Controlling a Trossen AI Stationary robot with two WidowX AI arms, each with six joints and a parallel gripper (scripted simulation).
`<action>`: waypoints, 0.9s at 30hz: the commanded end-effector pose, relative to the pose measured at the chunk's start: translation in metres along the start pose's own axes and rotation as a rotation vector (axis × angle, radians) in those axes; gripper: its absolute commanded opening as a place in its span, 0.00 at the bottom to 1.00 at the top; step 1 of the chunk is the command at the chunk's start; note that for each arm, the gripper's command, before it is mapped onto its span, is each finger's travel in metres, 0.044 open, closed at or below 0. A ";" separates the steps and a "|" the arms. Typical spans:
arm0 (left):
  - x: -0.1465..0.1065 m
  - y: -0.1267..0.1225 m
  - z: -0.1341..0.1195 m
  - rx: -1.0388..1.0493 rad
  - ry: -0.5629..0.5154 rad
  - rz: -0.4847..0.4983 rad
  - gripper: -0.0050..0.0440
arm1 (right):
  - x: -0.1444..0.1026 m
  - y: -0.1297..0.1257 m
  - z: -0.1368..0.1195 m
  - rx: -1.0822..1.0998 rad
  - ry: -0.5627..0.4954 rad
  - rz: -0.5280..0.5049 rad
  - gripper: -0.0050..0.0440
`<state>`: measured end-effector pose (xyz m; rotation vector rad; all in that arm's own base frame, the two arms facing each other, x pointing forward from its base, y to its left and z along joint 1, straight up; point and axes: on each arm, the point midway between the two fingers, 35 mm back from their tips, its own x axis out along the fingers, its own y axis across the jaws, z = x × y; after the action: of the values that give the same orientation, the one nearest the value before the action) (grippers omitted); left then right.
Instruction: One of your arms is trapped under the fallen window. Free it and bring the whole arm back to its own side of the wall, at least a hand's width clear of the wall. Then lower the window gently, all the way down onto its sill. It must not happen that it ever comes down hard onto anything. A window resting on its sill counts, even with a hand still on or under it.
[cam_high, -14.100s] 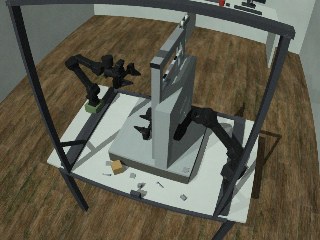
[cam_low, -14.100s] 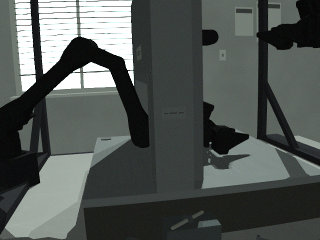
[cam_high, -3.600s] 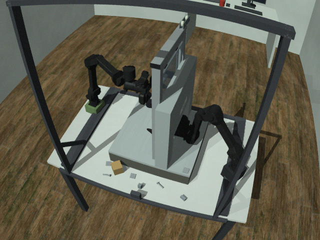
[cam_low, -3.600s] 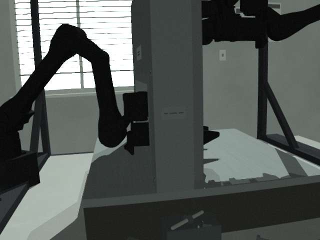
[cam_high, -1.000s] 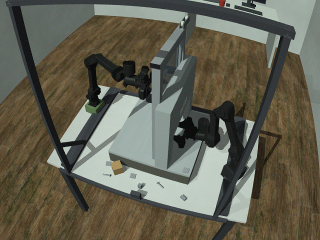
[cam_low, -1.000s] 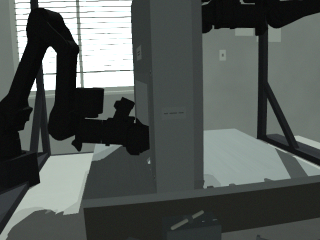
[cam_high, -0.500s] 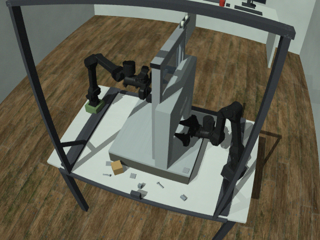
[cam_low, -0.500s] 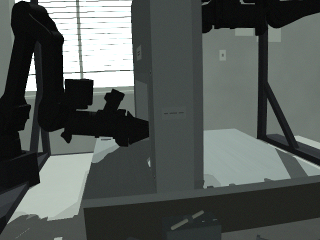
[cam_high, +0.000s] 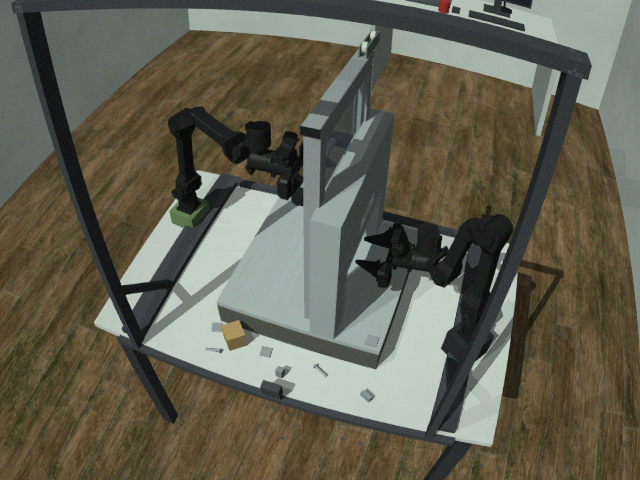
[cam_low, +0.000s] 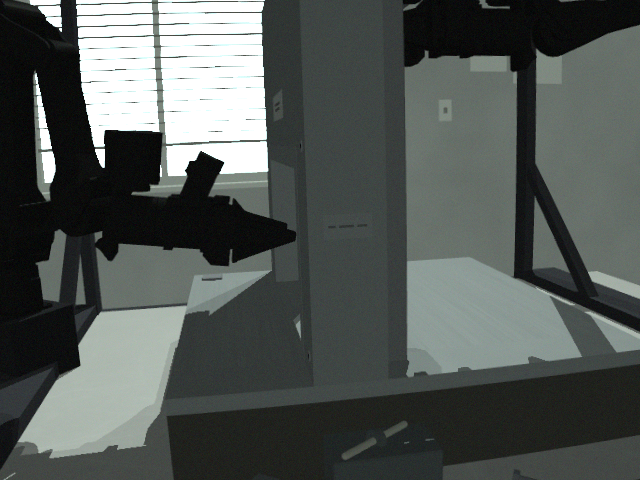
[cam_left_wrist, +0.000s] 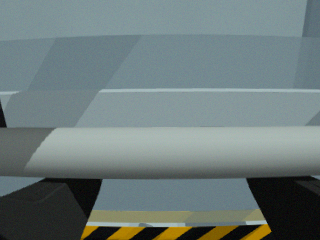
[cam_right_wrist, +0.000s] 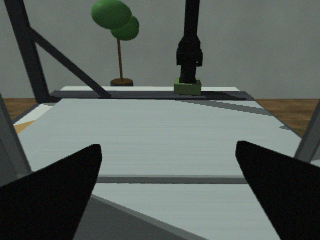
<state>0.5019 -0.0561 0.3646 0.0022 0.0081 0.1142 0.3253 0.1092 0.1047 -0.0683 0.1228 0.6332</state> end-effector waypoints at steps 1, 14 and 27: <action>-0.020 0.006 0.100 -0.060 -0.223 -0.012 0.92 | -0.013 0.000 0.012 -0.015 -0.002 0.002 0.92; -0.020 0.006 0.100 -0.060 -0.223 -0.012 0.92 | -0.032 -0.013 0.065 -0.038 -0.066 -0.071 0.92; -0.020 0.006 0.100 -0.060 -0.223 -0.012 0.92 | -0.051 -0.031 0.102 -0.005 -0.063 -0.219 0.92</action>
<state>0.5019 -0.0561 0.3646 0.0022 0.0082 0.1142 0.3099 0.0730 0.1854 -0.0661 0.0751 0.4711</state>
